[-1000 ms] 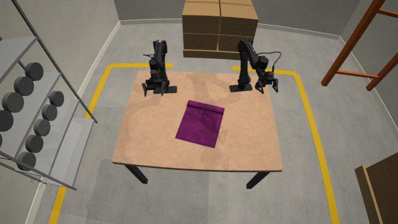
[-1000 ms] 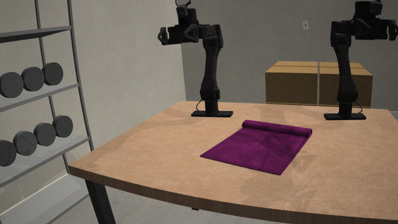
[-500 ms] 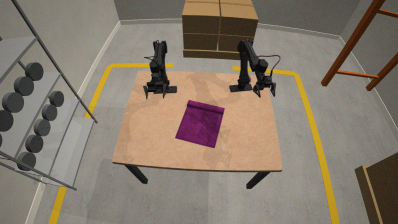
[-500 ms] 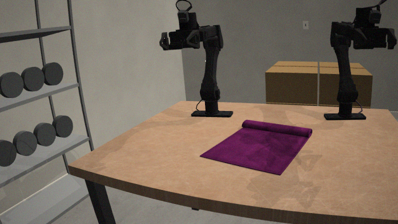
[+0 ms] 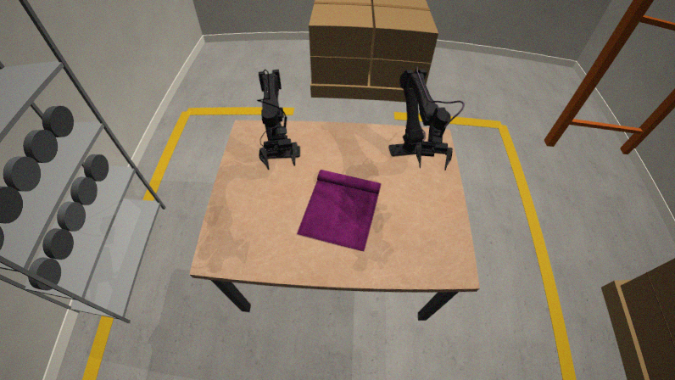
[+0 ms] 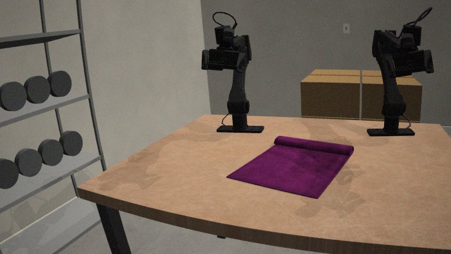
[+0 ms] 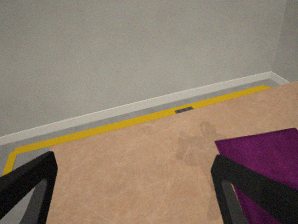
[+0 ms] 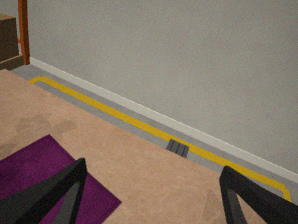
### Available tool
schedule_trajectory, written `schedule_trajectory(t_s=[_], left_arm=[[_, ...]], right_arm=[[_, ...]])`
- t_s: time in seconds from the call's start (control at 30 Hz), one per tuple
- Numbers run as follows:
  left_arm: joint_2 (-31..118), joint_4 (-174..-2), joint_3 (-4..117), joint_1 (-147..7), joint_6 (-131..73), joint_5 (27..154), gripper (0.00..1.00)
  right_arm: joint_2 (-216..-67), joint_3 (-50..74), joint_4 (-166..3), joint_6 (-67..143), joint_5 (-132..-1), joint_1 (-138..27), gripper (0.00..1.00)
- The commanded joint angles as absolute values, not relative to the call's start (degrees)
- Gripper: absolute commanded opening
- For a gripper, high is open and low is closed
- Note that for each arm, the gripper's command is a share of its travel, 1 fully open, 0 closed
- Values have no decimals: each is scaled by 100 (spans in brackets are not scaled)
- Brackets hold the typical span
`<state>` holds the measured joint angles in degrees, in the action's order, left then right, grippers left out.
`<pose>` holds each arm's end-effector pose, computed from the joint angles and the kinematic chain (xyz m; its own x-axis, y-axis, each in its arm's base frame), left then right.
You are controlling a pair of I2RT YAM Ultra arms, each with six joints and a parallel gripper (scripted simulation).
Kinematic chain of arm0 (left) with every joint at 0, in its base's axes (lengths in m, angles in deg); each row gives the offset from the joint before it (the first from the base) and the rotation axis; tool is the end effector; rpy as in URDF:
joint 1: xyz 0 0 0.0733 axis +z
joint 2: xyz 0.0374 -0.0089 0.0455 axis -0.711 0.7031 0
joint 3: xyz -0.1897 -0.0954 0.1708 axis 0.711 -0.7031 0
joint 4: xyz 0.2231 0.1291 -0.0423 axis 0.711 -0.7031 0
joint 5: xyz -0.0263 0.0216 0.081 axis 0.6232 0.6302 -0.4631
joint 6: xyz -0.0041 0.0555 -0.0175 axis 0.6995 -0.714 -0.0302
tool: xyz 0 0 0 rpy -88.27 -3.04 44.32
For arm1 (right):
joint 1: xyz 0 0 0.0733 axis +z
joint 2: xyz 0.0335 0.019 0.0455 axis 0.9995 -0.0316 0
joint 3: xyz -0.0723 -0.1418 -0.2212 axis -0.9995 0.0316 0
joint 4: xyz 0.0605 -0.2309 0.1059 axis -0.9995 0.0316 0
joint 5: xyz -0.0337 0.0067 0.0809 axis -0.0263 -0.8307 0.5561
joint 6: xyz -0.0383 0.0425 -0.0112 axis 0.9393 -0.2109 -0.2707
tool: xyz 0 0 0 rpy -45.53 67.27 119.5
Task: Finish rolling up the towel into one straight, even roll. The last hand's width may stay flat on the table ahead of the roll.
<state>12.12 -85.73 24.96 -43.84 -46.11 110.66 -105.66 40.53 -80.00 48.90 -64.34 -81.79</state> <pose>0.2185 -0.0095 0.3220 -0.0808 0.2442 -0.9664 0.3898 0.9001 0.1949 0.2034 0.0287 0.3369 -0.1270 -0.2021 -0.9711 -0.2524 0.9534 -0.1654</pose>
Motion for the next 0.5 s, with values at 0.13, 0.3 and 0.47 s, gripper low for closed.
schedule_trajectory(t_s=[0.13,0.3,0.47], left_arm=[[1026,-8882,1951,-4476,-6335,12690,99],[1176,-9276,1859,-4673,-7157,13081,99],[1505,-9858,1756,-5120,-8397,13414,99]], right_arm=[[-9913,4741,-7245,5820,-6200,-7397,99],[-9733,5004,-6960,6042,-6404,-6845,99],[-9698,5369,-6697,6333,-6661,-5993,99]])
